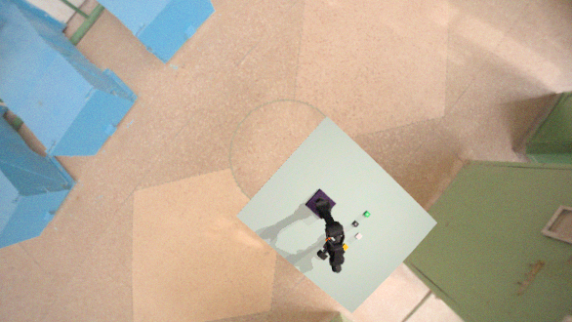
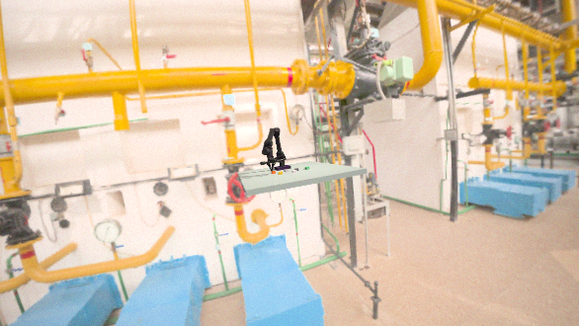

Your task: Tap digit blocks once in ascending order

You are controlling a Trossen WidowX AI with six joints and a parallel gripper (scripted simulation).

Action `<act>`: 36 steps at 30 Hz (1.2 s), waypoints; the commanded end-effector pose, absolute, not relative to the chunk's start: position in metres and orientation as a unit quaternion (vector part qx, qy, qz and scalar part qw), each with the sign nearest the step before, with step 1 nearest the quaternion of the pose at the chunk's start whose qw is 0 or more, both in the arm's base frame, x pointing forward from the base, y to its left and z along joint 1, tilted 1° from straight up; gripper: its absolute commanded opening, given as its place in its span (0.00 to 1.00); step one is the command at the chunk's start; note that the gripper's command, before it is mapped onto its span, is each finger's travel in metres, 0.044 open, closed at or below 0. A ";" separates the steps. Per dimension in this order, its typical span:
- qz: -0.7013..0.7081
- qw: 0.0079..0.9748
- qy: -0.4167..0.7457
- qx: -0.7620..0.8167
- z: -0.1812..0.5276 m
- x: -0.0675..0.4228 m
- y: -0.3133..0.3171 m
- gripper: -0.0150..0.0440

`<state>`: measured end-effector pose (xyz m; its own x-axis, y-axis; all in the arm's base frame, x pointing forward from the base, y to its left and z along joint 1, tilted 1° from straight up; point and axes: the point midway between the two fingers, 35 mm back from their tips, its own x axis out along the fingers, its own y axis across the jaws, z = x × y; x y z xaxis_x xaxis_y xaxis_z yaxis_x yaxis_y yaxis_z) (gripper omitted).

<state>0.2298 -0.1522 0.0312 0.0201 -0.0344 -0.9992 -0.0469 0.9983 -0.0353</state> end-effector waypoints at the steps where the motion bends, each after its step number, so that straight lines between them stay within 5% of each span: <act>1: 0.007 0.711 0.703 -0.029 0.027 0.228 -0.151 0.29; 25: 0.007 0.711 0.702 -0.029 0.138 0.228 -0.146 0.29; 36: 0.011 0.712 0.702 -0.025 0.136 0.251 -0.033 0.29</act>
<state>0.2541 -0.0552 0.1367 0.0203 -0.0222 -0.9995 -0.0603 0.9979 -0.0234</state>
